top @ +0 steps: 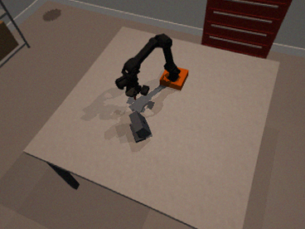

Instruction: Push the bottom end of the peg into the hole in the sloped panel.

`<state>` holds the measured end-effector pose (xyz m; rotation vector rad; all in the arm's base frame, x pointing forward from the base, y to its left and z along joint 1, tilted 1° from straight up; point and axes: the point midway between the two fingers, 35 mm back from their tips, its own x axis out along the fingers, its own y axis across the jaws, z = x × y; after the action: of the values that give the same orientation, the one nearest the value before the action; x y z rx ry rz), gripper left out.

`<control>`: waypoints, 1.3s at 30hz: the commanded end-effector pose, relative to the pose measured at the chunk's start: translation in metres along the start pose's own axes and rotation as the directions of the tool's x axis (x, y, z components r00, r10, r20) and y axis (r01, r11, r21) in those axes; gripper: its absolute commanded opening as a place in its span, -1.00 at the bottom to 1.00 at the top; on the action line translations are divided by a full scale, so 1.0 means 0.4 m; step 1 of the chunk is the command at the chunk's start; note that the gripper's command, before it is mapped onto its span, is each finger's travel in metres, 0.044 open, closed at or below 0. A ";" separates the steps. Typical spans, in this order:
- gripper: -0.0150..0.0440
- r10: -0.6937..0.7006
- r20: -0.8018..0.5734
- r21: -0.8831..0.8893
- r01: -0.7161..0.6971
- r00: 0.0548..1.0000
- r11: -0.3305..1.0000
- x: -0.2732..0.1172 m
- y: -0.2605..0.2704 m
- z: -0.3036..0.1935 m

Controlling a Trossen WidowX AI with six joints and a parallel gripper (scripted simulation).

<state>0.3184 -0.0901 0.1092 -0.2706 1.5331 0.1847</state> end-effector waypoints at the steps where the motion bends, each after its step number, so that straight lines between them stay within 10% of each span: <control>1: -0.49 -0.020 -0.008 -0.009 0.020 1.000 1.000 0.005 0.006 0.003; 39: -0.49 -0.203 -0.015 -0.146 0.199 0.979 0.969 0.024 0.080 0.061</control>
<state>0.3331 -0.0550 0.0998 -0.5259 1.5128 0.1410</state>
